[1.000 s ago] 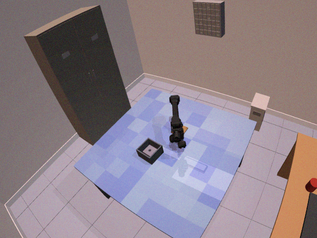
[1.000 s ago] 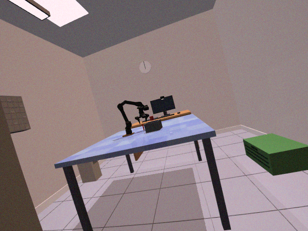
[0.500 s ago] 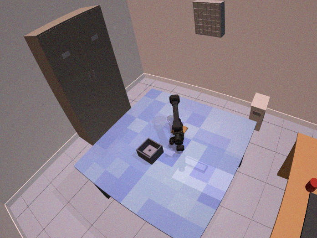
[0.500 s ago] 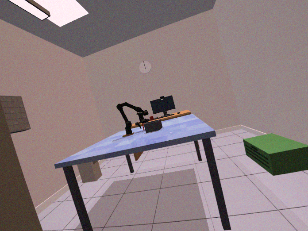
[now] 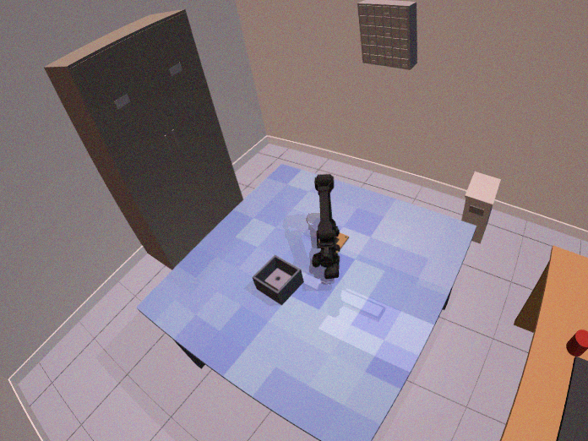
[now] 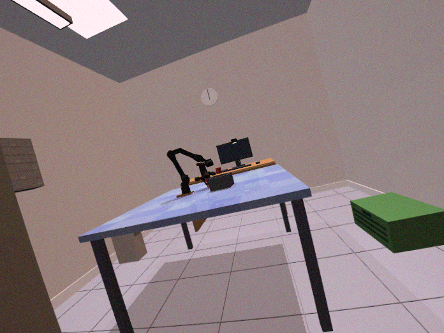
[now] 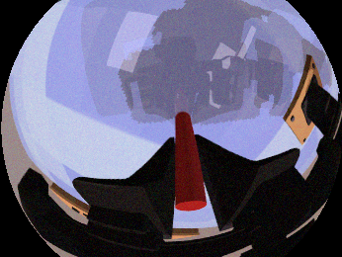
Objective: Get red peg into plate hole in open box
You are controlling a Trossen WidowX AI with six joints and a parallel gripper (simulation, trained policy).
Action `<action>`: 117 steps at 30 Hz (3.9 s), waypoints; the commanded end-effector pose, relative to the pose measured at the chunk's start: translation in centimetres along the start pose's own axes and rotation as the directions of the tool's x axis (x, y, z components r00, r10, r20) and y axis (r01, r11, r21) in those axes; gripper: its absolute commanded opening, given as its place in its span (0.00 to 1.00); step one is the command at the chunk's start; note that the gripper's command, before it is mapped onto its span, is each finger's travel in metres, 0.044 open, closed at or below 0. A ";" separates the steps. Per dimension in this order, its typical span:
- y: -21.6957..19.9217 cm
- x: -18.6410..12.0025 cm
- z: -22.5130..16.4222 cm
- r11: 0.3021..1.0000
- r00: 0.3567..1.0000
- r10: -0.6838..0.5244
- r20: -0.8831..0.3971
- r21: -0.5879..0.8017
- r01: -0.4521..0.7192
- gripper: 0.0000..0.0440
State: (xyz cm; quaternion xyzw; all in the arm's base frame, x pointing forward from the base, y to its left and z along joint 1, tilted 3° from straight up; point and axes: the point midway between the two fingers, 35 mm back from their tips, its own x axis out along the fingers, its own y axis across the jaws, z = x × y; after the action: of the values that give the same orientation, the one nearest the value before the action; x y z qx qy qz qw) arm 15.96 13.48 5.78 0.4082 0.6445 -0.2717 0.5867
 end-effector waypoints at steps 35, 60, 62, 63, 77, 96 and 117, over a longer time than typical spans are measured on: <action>4.6 -12.6 12.0 0.980 0.906 0.200 0.374 -0.094 -0.177 0.00; 5.2 -11.9 20.3 0.983 0.881 0.157 0.447 0.011 -0.181 0.02; 5.3 -11.7 20.7 0.984 0.884 0.152 0.442 0.015 -0.177 0.03; 5.3 -11.5 20.9 0.985 0.886 0.150 0.439 0.016 -0.174 0.03; 5.5 -8.7 22.9 0.995 0.913 0.081 0.400 0.017 -0.096 0.11; 6.9 -9.7 24.9 0.998 0.921 0.033 0.387 -0.061 -0.010 0.32; 7.2 -10.6 28.7 0.994 0.927 -0.025 0.373 -0.087 0.062 0.33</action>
State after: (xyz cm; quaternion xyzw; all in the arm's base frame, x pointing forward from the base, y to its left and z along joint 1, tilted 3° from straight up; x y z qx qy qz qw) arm 37.05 -8.36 12.36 0.3092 0.5406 -0.3233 0.7125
